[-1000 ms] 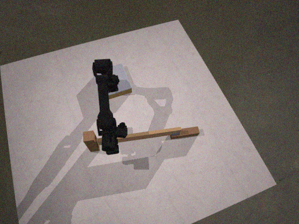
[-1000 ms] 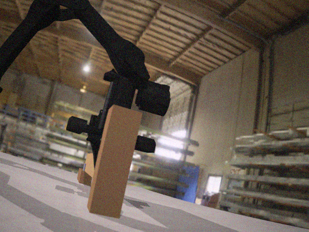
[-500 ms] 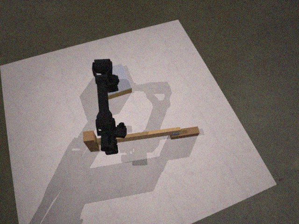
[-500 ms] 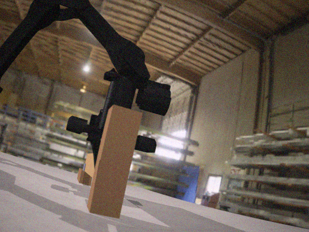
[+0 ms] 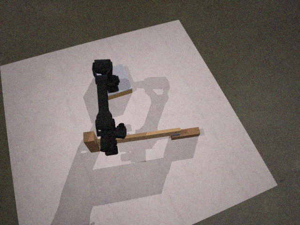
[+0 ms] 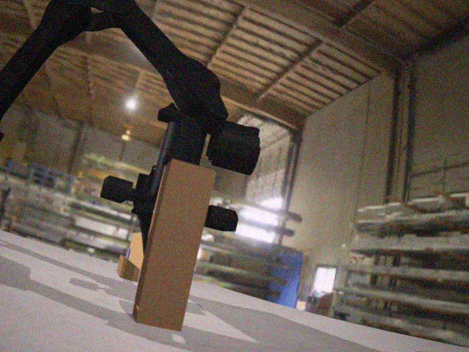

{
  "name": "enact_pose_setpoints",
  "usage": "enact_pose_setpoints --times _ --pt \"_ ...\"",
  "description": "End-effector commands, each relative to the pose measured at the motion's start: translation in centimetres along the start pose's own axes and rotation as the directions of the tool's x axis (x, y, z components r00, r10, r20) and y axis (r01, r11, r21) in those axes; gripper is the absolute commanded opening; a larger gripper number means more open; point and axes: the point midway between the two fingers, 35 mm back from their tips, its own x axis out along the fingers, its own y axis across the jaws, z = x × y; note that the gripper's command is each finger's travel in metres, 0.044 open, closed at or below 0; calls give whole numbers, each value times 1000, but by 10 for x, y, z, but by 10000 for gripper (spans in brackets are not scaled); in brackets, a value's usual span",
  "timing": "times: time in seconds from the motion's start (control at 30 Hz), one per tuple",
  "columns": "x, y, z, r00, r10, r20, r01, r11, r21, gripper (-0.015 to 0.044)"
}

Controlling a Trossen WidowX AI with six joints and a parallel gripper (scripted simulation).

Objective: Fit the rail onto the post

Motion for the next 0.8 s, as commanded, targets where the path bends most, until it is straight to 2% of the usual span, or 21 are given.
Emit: enact_pose_setpoints --times 0.0,0.07,0.63,0.77 --pt "-1 0 -5 1000 -2 -9 2 1000 3 0" --pt "-1 0 -5 1000 -2 -9 2 1000 3 0" --pt "0 0 0 1000 0 0 0 1000 0 440" --pt "-2 0 2 1000 0 0 0 1000 0 440"
